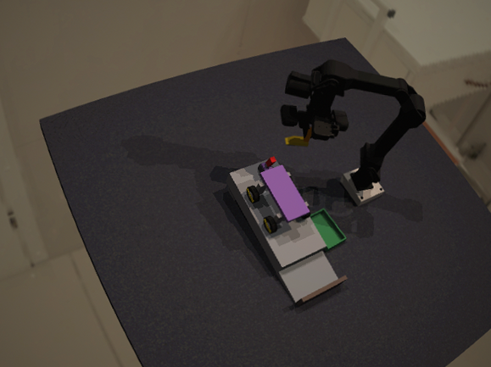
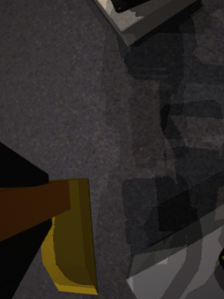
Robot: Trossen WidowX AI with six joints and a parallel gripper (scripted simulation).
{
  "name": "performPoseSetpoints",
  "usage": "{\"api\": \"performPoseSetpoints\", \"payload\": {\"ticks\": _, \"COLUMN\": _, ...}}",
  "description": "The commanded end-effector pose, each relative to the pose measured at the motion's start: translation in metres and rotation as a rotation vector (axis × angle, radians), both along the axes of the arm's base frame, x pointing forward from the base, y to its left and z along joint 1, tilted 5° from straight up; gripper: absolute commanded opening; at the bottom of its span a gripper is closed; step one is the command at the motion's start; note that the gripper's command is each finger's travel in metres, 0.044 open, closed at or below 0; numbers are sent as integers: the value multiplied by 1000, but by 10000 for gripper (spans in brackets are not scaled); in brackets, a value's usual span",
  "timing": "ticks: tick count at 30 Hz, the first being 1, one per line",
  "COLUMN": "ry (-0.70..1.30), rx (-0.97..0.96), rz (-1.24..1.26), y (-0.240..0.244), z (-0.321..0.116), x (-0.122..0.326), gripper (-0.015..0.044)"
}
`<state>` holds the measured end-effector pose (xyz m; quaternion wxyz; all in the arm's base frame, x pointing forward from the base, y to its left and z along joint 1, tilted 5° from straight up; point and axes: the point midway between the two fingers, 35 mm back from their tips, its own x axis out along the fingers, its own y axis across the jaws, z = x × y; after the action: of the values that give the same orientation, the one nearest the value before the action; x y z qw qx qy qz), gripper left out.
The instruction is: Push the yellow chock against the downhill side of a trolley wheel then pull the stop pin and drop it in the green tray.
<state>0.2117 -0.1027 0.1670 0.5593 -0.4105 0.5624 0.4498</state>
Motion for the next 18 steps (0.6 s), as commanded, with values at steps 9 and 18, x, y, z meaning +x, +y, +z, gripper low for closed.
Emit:
{"api": "performPoseSetpoints", "payload": {"ticks": 9, "ry": 14, "rx": -9, "rz": -294, "y": 0, "z": 0, "x": 0, "gripper": 0}}
{"api": "performPoseSetpoints", "payload": {"ticks": 18, "ry": 27, "rx": -20, "rz": -603, "y": 0, "z": 0, "x": 0, "gripper": 0}}
